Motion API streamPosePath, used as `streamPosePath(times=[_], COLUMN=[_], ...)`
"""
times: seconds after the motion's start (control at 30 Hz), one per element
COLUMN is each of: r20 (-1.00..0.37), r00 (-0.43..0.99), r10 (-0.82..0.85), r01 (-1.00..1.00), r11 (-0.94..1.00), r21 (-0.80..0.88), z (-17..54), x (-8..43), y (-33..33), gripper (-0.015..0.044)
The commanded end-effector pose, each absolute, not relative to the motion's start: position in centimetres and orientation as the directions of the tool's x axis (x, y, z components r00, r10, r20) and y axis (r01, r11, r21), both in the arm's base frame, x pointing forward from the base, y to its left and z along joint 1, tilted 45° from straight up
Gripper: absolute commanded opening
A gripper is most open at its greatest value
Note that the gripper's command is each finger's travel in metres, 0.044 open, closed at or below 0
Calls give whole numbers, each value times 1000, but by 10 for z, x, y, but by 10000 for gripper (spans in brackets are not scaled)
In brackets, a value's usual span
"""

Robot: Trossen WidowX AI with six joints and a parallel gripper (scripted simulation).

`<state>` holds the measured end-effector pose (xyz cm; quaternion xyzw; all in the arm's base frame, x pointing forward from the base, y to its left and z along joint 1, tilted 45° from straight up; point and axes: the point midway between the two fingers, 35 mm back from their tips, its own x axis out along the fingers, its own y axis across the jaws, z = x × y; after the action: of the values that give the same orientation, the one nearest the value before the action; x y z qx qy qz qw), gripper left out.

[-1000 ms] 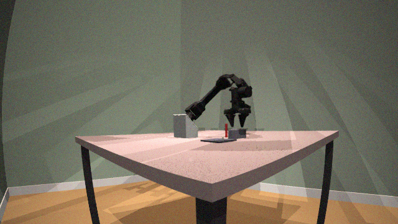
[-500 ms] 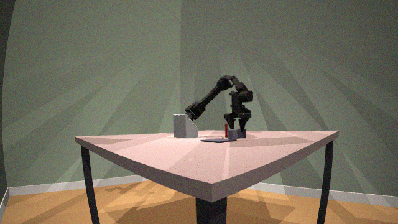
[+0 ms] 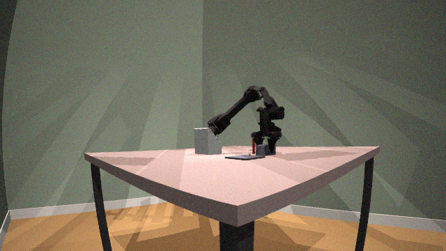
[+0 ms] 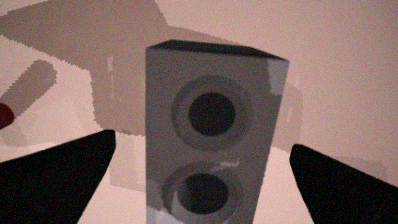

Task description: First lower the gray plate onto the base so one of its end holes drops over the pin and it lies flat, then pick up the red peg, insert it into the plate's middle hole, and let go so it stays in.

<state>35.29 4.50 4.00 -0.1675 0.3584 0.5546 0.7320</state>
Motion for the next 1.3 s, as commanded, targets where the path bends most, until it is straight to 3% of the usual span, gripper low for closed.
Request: streamPosePath(times=[0.0,0.07,0.4,0.63,0.8,1.27], r20=[-707,-707,-707,-707,-708,-714], r00=[129,129,129,129,129,129], r10=[696,696,696,696,694,688], r01=[-931,-931,-931,-931,-930,-930], r11=[331,331,331,331,332,334], r21=[157,157,157,157,156,154], z=[37,36,36,36,41,70], x=[353,353,353,353,353,353], y=[49,49,49,49,44,12], gripper=[440,440,177,131,0,0])
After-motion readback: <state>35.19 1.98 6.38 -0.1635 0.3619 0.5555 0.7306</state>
